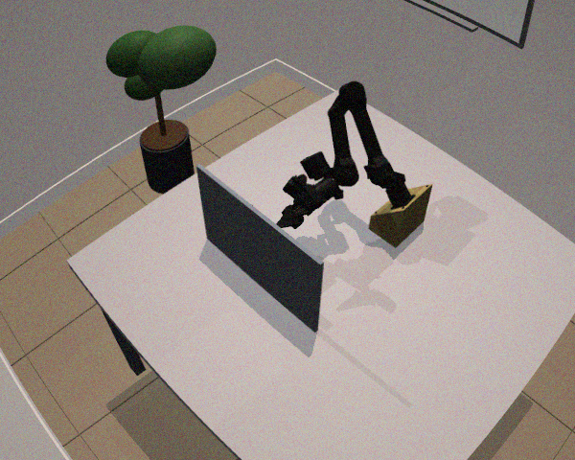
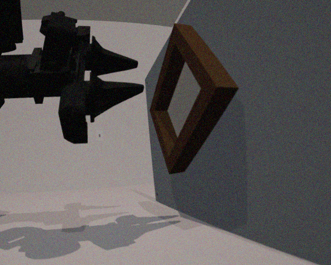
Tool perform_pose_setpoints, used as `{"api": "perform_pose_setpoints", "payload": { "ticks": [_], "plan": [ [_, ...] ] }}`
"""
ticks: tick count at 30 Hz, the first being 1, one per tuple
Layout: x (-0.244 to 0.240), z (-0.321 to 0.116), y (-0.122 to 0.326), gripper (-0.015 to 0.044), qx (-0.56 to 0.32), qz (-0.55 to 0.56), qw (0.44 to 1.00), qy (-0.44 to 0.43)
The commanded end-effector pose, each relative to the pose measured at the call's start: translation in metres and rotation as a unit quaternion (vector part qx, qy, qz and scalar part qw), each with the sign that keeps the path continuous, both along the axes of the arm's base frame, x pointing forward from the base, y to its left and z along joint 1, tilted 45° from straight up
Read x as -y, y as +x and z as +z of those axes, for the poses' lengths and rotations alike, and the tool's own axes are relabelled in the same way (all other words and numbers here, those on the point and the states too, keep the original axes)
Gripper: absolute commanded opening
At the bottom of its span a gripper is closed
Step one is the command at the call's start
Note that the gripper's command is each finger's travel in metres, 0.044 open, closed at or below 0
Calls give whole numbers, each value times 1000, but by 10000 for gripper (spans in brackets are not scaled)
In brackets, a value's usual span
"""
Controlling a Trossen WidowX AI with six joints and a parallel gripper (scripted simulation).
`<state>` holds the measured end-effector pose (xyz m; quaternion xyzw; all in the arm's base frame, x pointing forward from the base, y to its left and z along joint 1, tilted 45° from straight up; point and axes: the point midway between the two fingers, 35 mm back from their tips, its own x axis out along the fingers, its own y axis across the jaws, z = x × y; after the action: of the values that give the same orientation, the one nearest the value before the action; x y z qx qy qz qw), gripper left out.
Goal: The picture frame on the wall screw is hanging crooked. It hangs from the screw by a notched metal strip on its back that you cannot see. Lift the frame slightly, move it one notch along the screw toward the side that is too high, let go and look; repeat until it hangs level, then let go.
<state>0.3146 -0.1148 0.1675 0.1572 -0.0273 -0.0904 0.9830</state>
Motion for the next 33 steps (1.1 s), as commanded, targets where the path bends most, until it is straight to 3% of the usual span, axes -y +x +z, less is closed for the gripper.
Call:
{"api": "perform_pose_setpoints", "payload": {
  "ticks": [1,33],
  "plan": [
    [1,0,6,260,3,-2,1000,-1],
    [6,2,28,260,4,-2,1000,-2]
  ]
}}
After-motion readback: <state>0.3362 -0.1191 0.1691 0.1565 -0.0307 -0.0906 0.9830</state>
